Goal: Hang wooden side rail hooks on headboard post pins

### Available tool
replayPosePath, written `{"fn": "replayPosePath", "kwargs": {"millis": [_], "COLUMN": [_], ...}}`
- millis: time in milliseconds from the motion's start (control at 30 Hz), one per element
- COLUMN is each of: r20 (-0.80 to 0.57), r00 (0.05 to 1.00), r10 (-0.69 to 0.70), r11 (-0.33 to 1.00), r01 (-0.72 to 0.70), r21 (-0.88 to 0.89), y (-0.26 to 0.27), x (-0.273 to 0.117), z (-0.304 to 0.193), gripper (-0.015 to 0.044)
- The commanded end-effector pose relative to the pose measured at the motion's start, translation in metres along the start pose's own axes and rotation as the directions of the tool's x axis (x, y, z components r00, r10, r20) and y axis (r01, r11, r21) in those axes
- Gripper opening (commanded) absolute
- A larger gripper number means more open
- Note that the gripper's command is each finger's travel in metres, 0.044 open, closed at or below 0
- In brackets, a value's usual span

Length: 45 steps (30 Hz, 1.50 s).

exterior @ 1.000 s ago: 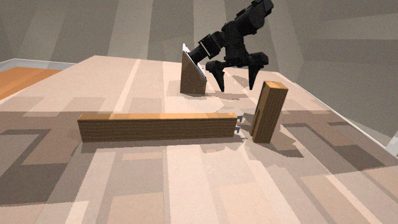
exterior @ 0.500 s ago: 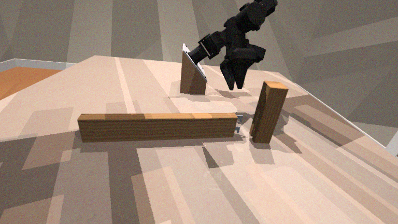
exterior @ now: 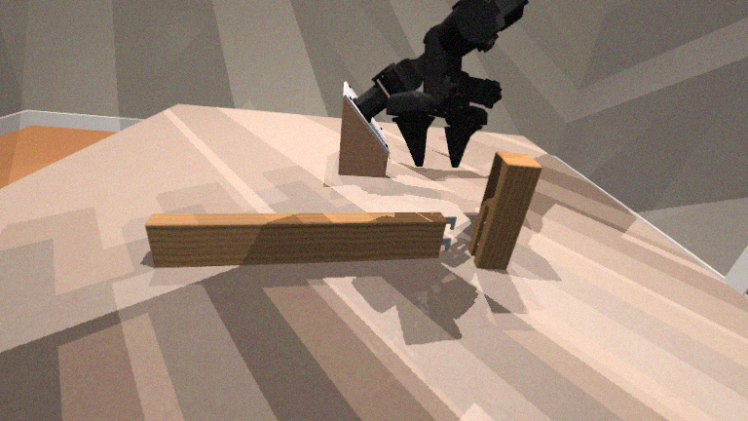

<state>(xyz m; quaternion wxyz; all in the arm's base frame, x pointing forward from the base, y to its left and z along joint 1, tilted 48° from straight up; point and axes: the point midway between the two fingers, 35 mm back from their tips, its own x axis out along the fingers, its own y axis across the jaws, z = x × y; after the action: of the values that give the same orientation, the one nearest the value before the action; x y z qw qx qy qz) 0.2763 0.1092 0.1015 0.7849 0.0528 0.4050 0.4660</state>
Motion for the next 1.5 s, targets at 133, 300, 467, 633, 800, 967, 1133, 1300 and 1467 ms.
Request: {"fn": "replayPosePath", "kwargs": {"millis": [133,300,467,633,800,967,1133,1300,1467], "r20": [-0.041,-0.043,-0.043,-0.042,-0.040,-0.036,-0.034,-0.034,-0.034], "r00": [0.998,0.994,0.990,0.985,0.979,0.971,0.967,0.967,0.967], "r10": [0.057,0.097,0.132,0.169,0.202,0.235,0.253,0.253,0.253], "r11": [0.341,0.063,-0.213,-0.473,-0.690,-0.851,-0.922,-0.922,-0.922], "r01": [0.020,0.037,0.070,0.118,0.171,0.224,0.252,0.252,0.252], "r21": [0.940,0.997,0.975,0.873,0.703,0.475,0.293,0.293,0.293], "y": [-0.017,-0.011,-0.007,-0.002,0.003,0.007,0.010,0.010,0.010], "x": [-0.009,-0.009,-0.009,-0.009,-0.010,-0.010,-0.011,-0.011,-0.011], "z": [0.013,0.020,0.026,0.033,0.039,0.046,0.050,0.050,0.050], "gripper": [0.0440,0.0440,0.0440,0.0440,0.0440,0.0440,0.0440,0.0440,0.0440]}}
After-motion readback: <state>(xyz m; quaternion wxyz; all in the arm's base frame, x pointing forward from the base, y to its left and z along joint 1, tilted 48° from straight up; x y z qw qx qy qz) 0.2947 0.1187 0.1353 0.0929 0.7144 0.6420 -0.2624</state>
